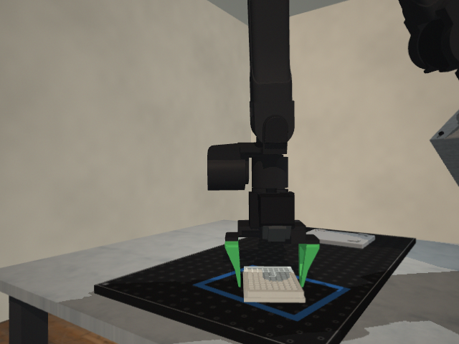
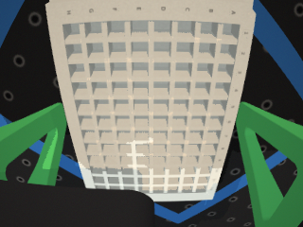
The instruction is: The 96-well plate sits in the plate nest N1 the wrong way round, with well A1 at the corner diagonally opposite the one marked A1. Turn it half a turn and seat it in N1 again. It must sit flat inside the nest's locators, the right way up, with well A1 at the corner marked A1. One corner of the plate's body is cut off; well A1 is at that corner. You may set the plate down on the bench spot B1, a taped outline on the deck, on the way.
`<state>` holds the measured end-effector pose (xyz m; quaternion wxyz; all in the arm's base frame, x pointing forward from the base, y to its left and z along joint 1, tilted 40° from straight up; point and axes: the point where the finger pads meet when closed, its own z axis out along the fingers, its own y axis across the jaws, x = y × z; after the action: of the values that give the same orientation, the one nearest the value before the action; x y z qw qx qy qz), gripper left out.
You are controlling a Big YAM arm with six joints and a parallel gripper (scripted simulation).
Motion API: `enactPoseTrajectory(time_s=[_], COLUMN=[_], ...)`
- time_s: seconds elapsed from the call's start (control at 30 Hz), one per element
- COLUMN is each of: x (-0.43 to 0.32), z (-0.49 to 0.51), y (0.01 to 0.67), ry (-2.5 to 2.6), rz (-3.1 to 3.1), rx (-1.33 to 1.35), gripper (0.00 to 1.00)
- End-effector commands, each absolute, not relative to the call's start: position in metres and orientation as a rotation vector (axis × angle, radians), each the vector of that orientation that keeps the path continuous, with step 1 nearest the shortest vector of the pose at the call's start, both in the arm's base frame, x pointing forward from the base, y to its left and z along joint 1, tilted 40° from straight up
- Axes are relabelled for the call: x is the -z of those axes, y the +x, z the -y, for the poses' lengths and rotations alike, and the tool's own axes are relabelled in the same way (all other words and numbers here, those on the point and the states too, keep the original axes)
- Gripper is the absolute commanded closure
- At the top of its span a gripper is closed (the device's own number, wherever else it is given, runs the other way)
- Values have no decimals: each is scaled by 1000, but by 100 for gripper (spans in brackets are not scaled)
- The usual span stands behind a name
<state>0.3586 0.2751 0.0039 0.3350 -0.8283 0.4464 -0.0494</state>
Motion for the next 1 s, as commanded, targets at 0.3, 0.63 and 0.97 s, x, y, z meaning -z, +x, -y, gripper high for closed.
enactPoseTrajectory(time_s=[0.3, 0.63, 0.97], x=[-8, -8, -8], z=[-276, -276, -276], y=[360, 360, 360], ry=[-2152, -2152, -2152], rz=[-1160, -1160, -1160], rx=[133, 133, 133], gripper=[100, 100, 100])
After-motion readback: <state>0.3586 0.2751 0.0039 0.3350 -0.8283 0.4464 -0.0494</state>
